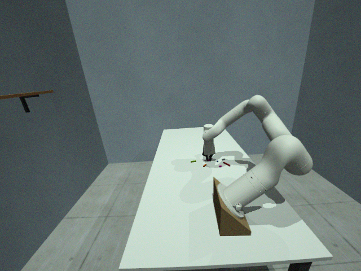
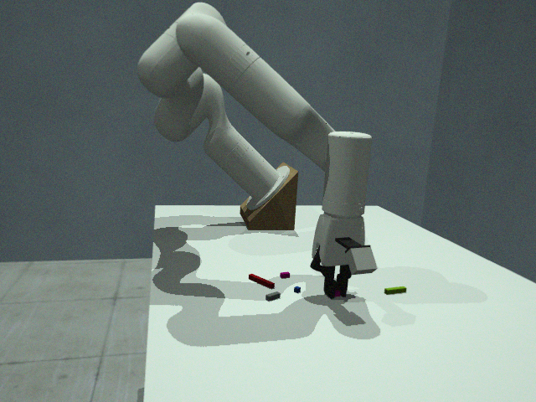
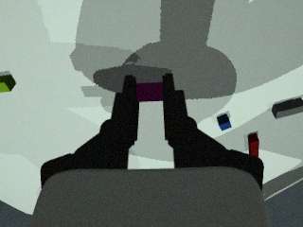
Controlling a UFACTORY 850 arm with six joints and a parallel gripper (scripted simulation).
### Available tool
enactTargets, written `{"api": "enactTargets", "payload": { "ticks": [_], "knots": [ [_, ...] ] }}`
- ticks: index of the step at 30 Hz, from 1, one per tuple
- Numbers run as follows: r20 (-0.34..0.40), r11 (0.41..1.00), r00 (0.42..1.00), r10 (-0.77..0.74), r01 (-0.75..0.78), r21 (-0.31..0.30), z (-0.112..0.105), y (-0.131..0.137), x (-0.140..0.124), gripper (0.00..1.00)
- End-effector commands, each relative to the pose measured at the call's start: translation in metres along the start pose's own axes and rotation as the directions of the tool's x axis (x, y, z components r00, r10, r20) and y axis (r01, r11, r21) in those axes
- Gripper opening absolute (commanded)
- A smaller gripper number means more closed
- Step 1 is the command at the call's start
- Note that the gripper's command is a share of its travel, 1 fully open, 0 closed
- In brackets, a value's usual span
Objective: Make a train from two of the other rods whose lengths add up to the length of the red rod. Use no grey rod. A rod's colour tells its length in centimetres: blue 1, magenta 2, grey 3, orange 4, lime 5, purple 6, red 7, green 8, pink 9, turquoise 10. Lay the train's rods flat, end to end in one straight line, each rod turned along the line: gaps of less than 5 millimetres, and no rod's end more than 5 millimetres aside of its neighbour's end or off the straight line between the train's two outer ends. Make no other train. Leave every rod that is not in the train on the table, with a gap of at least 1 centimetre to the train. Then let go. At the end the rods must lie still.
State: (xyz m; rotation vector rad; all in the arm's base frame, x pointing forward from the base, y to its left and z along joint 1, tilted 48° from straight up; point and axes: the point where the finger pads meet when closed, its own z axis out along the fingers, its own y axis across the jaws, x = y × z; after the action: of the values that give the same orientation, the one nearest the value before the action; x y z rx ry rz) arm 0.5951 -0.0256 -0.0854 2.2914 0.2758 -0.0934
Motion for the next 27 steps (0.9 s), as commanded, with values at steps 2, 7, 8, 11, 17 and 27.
{"api": "enactTargets", "payload": {
  "ticks": [2,7,8,11,17,27],
  "knots": [
    [-0.002,1.0,1.0,0.001,-0.001,0.0,-0.0009,0.0001,0.0008,0.19],
    [-0.002,1.0,1.0,0.001,-0.001,0.0,-0.0009,0.0001,0.0008,0.28],
    [-0.002,1.0,1.0,0.001,-0.001,0.0,-0.0009,0.0001,0.0008,0.28],
    [-0.002,1.0,1.0,0.001,-0.001,0.0,-0.0009,0.0001,0.0008,0.32],
    [-0.002,1.0,1.0,0.001,-0.001,0.0,-0.0009,0.0001,0.0008,0.36],
    [-0.002,1.0,1.0,0.001,-0.001,0.0,-0.0041,0.0001,0.0008,0.36]
  ]
}}
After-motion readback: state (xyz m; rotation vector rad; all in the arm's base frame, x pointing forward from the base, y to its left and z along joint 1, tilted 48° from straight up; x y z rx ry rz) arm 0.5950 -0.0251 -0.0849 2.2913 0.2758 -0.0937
